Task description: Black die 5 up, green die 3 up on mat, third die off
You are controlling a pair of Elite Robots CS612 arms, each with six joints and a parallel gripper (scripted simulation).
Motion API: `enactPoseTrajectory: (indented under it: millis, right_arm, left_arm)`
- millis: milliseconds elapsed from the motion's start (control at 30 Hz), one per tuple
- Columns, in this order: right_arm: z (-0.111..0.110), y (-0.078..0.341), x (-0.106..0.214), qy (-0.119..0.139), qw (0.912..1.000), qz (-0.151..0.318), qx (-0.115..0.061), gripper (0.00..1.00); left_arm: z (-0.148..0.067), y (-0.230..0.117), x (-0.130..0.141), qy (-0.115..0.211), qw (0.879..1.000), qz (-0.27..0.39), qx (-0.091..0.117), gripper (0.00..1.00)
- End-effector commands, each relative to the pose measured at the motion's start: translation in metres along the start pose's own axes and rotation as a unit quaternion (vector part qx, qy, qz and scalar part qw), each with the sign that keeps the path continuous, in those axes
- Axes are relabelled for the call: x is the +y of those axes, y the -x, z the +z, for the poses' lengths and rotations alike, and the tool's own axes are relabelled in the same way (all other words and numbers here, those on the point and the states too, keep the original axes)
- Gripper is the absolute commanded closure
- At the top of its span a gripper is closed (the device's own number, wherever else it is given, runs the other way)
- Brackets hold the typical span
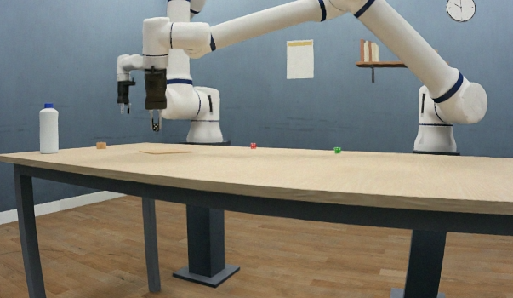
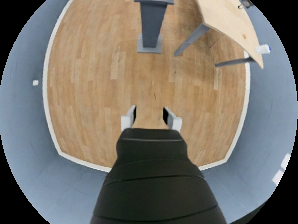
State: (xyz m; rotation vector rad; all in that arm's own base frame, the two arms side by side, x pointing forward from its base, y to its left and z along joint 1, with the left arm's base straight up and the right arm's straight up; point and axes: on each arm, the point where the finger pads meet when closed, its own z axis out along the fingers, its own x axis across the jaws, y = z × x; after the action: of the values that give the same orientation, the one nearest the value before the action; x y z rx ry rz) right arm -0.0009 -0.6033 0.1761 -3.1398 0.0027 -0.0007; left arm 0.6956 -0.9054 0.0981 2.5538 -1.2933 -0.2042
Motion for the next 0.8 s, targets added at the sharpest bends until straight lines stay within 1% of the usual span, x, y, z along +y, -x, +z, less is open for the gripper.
enactPoseTrajectory:
  millis: [0,167,267,367,533,633,667,767]
  right_arm:
    - [-0.0009,0.0002,0.0007,0.001,1.0000,0.000,0.000,0.00]
    - [-0.0009,0.0002,0.0007,0.001,1.0000,0.000,0.000,0.00]
    - [-0.0009,0.0002,0.0007,0.001,1.0000,0.000,0.000,0.00]
    - [-0.0009,0.0002,0.0007,0.001,1.0000,0.000,0.000,0.00]
    - [-0.0009,0.0002,0.0007,0.001,1.0000,0.000,0.000,0.00]
    - [-0.0009,0.0002,0.0007,0.001,1.0000,0.000,0.000,0.00]
    - [-0.0009,0.0002,0.0007,0.001,1.0000,0.000,0.000,0.00]
    - [-0.0009,0.0002,0.0007,0.001,1.0000,0.000,0.000,0.00]
  left_arm:
    - [-0.0023,-0.0007,0.0011,-0.022,1.000,0.000,0.002,0.60]
    - [-0.0022,-0.0007,0.0012,-0.023,1.000,0.000,0.002,0.60]
    - [-0.0015,-0.0005,0.0013,-0.033,0.999,0.000,0.001,0.60]
    - [-0.0002,-0.0002,0.0018,-0.056,0.998,-0.001,0.000,0.60]
    - [0.0004,-0.0001,0.0035,-0.109,0.994,-0.001,0.000,0.60]
    - [-0.0005,-0.0004,0.0047,-0.136,0.991,-0.001,0.001,0.60]
    - [-0.0009,-0.0005,0.0050,-0.142,0.990,0.000,0.001,0.60]
    - [-0.0011,-0.0006,0.0052,-0.147,0.989,0.000,0.001,0.60]
